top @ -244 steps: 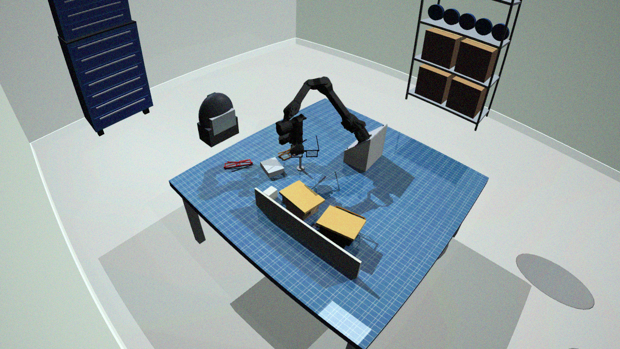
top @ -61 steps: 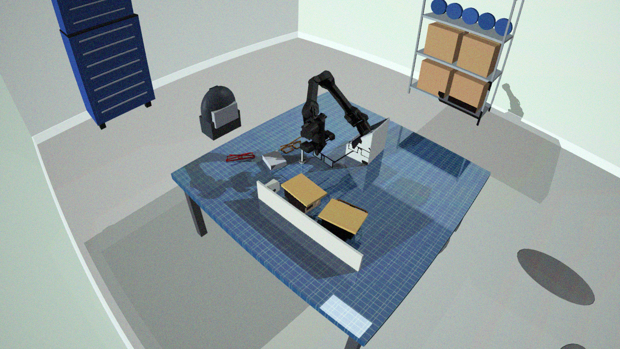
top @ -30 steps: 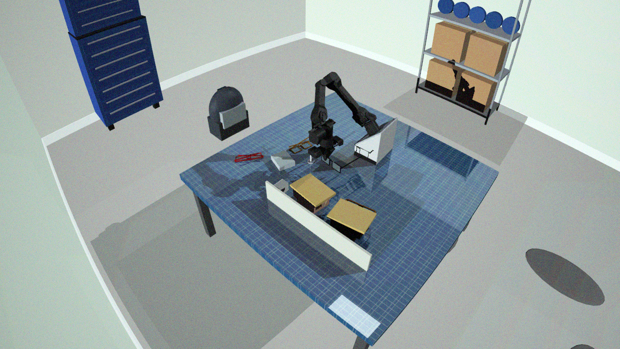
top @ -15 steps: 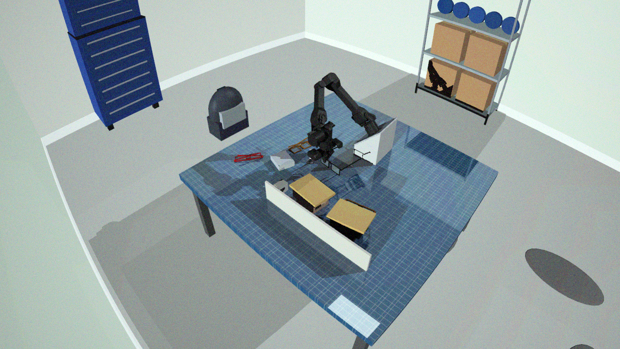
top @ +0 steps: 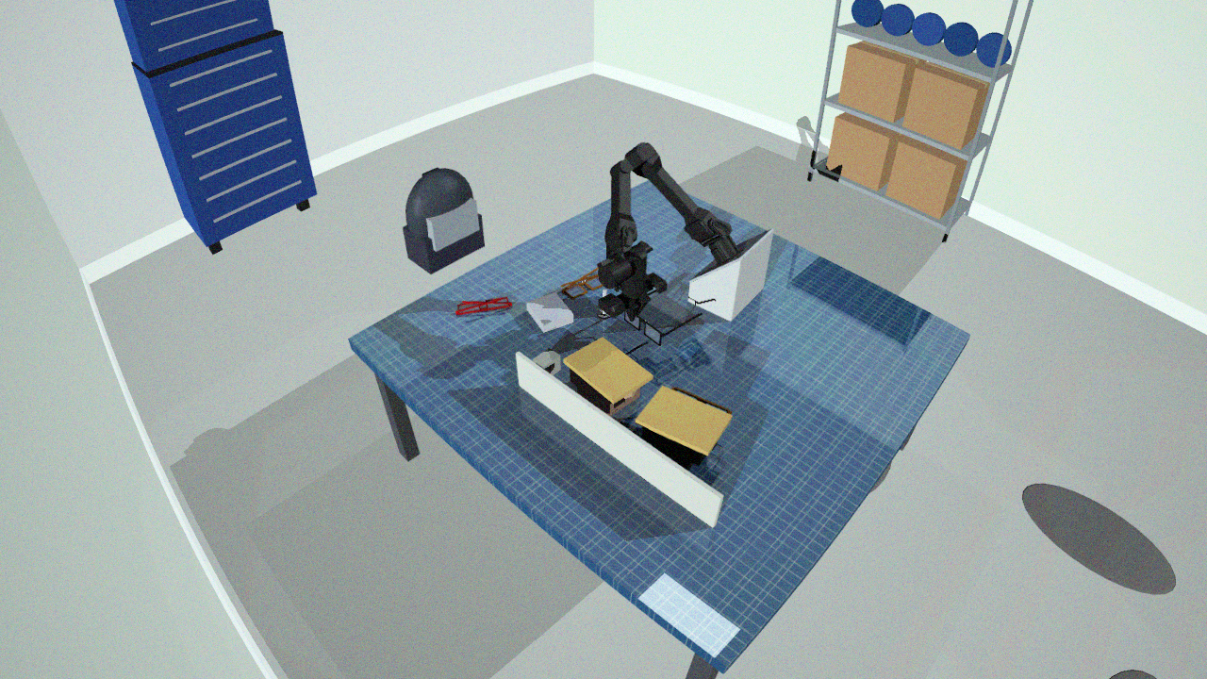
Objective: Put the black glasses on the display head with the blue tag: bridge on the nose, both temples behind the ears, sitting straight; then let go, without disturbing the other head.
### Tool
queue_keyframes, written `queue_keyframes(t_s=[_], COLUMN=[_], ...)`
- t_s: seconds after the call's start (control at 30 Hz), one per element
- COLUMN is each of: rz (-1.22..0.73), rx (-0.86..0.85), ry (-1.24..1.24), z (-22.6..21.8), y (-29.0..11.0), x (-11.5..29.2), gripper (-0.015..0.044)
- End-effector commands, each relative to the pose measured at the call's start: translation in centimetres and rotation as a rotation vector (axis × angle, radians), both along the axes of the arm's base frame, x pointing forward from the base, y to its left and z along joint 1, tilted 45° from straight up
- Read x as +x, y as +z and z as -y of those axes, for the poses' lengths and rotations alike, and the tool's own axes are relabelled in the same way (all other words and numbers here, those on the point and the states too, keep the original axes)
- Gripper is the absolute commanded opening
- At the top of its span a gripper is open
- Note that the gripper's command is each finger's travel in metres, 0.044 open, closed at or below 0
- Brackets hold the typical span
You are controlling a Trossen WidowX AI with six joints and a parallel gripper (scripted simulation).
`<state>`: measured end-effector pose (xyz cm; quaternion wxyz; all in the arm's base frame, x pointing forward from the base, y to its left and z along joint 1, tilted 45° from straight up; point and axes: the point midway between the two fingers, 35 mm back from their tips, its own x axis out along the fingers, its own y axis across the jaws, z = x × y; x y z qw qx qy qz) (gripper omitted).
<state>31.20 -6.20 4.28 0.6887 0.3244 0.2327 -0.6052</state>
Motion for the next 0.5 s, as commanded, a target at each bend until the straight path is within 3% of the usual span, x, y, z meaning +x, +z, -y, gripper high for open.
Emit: queue_keyframes(t_s=[0.0, 0.47], rz=[-0.010, -0.006], rx=[0.001, 0.001], ry=[0.000, -0.004], z=[0.32, 1.20], y=[-0.45, -1.33], x=[-0.14, -0.02], gripper=[0.0000, 0.0000])
